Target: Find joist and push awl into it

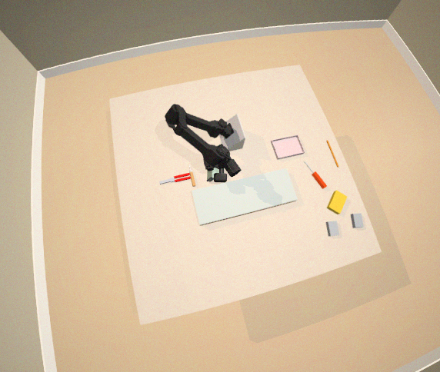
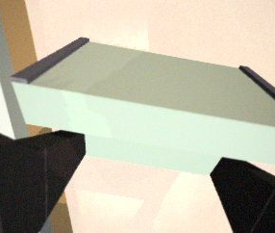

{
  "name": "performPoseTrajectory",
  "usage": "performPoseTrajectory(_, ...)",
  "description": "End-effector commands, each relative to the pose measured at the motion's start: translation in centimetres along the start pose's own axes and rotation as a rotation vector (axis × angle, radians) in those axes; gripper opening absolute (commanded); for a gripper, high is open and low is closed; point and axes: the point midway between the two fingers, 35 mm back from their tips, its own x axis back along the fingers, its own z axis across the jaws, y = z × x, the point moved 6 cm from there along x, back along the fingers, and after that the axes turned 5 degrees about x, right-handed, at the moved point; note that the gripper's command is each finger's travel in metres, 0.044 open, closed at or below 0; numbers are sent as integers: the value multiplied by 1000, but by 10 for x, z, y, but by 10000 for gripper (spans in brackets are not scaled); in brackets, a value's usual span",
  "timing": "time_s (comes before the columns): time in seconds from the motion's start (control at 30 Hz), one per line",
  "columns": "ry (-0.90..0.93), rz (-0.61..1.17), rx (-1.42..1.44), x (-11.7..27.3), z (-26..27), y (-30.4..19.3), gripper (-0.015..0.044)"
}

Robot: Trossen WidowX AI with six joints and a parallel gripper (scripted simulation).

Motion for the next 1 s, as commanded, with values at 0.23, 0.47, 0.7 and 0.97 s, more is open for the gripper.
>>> performPoseTrajectory(0.23,2,-2,3,0,0,0,288)
performPoseTrajectory(0.47,2,2,4,9,1,0,104)
performPoseTrajectory(0.7,2,4,4,20,1,1,0)
performPoseTrajectory(0.97,2,5,5,32,2,2,0)
